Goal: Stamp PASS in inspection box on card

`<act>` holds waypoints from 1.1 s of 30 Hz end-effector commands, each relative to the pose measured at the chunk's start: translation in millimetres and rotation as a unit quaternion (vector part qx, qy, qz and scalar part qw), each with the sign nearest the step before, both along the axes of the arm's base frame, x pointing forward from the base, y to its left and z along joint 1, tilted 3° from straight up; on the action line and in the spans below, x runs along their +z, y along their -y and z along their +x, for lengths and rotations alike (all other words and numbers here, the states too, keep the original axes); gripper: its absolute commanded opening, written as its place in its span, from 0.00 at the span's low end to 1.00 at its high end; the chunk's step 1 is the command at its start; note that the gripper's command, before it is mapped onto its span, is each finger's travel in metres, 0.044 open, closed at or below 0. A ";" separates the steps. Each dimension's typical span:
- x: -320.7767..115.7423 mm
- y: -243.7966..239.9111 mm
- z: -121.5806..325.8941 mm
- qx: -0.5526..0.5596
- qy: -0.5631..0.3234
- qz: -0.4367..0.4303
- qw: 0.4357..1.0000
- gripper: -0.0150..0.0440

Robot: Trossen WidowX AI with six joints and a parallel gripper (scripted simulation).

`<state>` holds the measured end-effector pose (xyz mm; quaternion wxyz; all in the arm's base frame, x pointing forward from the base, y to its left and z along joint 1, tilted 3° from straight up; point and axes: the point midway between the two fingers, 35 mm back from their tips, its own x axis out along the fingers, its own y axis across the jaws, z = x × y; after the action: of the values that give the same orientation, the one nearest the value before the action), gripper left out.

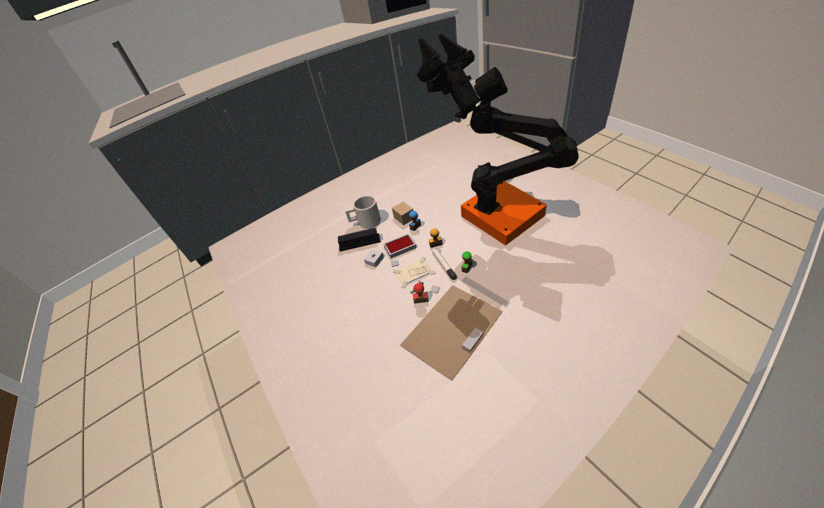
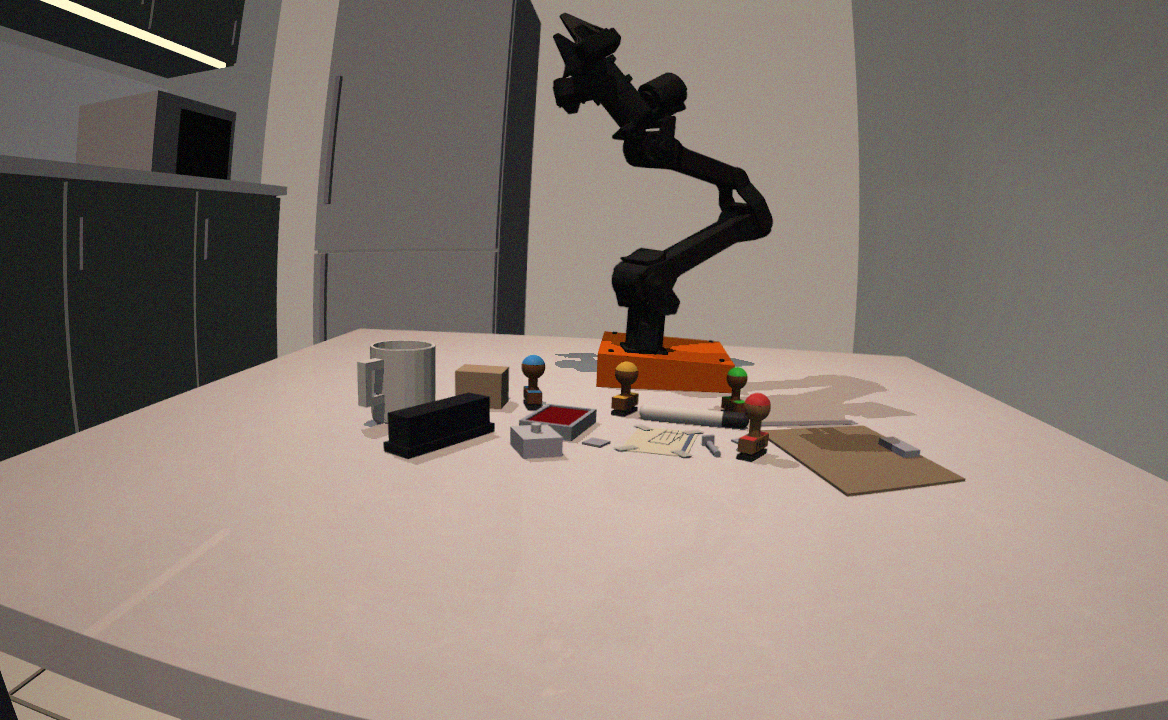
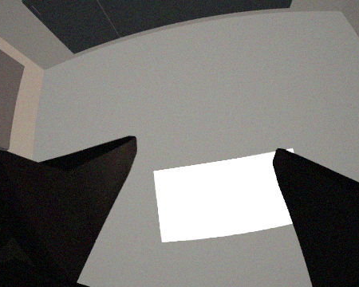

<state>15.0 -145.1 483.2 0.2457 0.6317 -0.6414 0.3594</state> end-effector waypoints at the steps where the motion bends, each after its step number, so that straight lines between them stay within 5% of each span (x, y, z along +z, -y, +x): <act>1: -0.3 0.8 1.0 0.000 -0.003 0.002 1.000 0.89; 7: -18.1 33.1 53.4 0.003 -0.146 0.075 0.986 0.62; 15: -86.5 56.7 166.2 0.028 -0.469 0.135 0.873 0.62; 25: -203.6 -2.0 273.0 0.092 -0.810 -0.005 0.580 0.62; 33: -293.7 -87.9 294.1 0.143 -0.919 -0.239 0.280 0.62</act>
<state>304.3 -104.0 234.8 0.7011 0.6440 0.0452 -0.3029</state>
